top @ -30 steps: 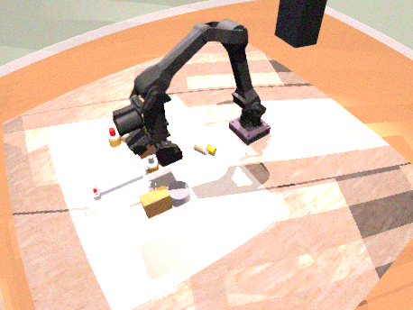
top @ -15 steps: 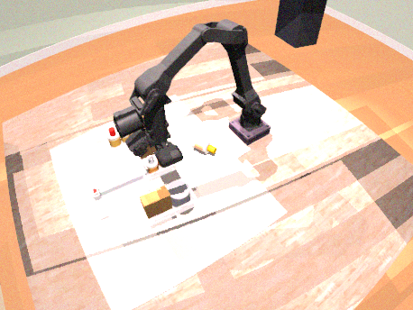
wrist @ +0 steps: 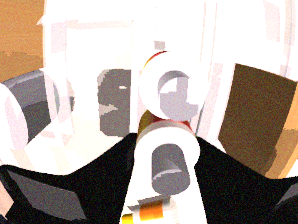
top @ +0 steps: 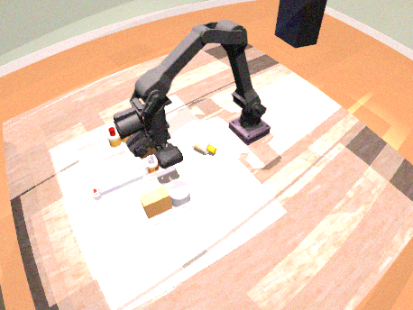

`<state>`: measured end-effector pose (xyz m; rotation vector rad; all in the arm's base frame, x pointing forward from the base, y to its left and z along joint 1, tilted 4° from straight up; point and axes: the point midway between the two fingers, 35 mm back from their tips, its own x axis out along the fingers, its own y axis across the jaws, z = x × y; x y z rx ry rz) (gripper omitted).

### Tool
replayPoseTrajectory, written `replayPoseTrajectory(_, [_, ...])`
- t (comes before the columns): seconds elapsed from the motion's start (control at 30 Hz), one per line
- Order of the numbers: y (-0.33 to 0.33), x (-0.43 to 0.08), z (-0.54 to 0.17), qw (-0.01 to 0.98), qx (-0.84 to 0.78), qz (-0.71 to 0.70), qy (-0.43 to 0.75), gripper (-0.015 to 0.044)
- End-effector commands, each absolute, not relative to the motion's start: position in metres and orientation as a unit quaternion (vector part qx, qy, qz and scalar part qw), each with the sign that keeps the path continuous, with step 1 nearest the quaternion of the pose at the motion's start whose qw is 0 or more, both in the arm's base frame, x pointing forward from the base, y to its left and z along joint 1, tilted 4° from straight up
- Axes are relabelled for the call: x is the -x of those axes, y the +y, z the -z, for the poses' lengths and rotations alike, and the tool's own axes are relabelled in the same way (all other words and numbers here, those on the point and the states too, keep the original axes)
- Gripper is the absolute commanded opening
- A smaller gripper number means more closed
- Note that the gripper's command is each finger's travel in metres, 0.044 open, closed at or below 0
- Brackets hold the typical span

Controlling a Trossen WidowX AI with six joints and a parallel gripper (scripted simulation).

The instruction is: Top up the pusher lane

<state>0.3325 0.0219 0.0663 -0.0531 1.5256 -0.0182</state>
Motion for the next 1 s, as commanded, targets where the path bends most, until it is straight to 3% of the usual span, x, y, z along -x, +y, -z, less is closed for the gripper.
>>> replayPoseTrajectory(0.0, [0.0214, -0.3386, -0.0655, 0.731, 0.026, 0.008, 0.682, 0.0])
replayPoseTrajectory(0.97, [0.0209, -0.337, -0.0568, 0.731, 0.026, 0.008, 0.682, 0.0])
